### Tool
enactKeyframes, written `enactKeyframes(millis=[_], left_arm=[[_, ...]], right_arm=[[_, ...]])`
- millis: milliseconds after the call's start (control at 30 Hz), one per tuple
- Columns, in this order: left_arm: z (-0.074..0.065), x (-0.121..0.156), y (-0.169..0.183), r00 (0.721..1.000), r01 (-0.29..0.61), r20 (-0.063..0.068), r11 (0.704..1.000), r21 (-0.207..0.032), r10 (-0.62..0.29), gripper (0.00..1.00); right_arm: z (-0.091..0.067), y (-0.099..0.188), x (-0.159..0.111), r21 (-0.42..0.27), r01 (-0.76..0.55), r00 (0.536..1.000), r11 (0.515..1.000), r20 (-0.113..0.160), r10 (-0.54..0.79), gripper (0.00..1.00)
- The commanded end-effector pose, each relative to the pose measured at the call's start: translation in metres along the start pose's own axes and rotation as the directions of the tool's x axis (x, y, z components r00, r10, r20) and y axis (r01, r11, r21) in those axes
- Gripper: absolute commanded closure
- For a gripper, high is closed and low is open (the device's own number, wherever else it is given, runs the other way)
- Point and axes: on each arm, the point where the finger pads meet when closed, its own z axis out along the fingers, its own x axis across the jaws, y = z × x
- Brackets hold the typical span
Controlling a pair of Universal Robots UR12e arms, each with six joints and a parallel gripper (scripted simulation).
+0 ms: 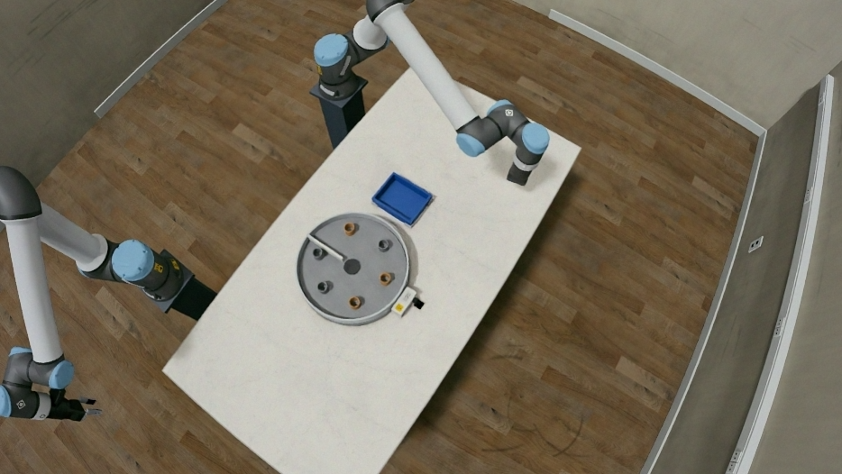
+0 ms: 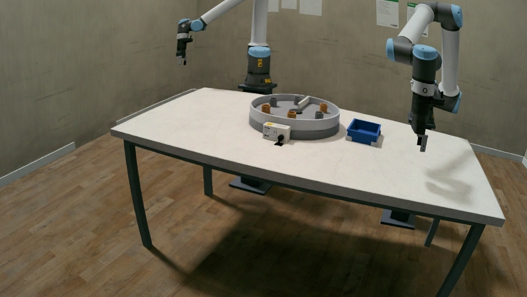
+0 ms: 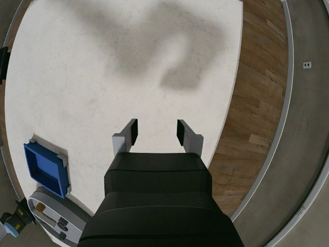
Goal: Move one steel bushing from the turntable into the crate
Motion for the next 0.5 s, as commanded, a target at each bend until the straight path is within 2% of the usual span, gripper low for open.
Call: enactKeyframes(millis=[0, 67, 133, 167, 300, 467], left_arm=[[-0.002, 0.001, 0.0, 1.0, 0.0, -0.002, 1.0, -0.001, 0.0, 0.0], [-0.002, 0.001, 0.0, 1.0, 0.0, -0.002, 1.0, -0.001, 0.0, 0.0], [-0.002, 0.001, 0.0, 1.0, 0.0, -0.002, 1.0, -0.001, 0.0, 0.0], [-0.002, 0.001, 0.0, 1.0, 0.0, -0.002, 1.0, -0.001, 0.0, 0.0], [-0.002, 0.001, 0.0, 1.0, 0.0, -0.002, 1.0, -0.001, 0.0, 0.0], [-0.002, 0.001, 0.0, 1.0, 0.0, -0.002, 1.0, -0.001, 0.0, 0.0]], right_arm=[[-0.028, 0.054, -0.079, -0.08, 0.047, 0.993, 0.996, 0.112, -0.038, 0.0], [-0.037, 0.062, -0.101, -0.098, 0.056, 0.988, 0.994, 0.149, -0.041, 0.0], [-0.037, 0.062, -0.101, -0.098, 0.056, 0.988, 0.994, 0.149, -0.041, 0.0], [-0.046, 0.074, -0.123, -0.105, 0.06, 0.985, 0.993, 0.165, -0.042, 0.0], [-0.061, 0.085, -0.157, -0.121, 0.071, 0.976, 0.99, 0.212, -0.044, 0.0], [-0.069, 0.089, -0.174, -0.127, 0.077, 0.971, 0.989, 0.235, -0.045, 0.0]])
